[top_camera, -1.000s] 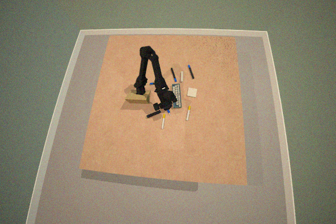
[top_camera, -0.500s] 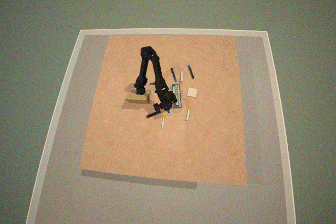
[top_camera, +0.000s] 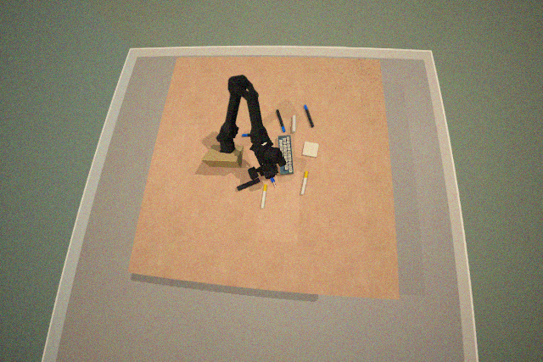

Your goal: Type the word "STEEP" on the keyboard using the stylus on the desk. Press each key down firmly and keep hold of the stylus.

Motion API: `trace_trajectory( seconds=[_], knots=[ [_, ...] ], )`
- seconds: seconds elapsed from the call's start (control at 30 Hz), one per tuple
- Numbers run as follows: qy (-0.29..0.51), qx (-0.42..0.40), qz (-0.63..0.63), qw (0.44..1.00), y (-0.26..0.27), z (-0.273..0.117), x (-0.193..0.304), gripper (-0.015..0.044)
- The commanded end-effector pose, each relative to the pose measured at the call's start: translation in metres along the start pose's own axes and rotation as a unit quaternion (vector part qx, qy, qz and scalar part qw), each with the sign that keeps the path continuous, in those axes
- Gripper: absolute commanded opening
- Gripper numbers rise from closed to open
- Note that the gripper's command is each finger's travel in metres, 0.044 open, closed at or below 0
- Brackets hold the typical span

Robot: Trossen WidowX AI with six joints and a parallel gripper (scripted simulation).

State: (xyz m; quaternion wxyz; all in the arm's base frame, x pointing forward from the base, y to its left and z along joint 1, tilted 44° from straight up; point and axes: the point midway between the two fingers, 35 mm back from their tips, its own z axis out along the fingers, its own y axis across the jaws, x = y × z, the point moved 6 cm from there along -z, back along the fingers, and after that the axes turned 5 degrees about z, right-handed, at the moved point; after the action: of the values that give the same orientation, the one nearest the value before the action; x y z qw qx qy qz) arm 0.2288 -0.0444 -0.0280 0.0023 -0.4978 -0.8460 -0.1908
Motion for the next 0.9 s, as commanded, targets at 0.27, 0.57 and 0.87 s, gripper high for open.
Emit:
trace_trajectory(
  seconds=[0.27, 0.57, 0.87],
  knots=[
    [0.000, -0.001, 0.000, 1.000, 0.001, -0.002, -0.002, 0.0000],
    [-0.001, 0.001, 0.000, 1.000, 0.002, -0.040, -0.024, 0.0000],
    [-0.009, 0.019, -0.079, 0.997, 0.013, -0.044, -0.024, 0.0000]
  ],
)
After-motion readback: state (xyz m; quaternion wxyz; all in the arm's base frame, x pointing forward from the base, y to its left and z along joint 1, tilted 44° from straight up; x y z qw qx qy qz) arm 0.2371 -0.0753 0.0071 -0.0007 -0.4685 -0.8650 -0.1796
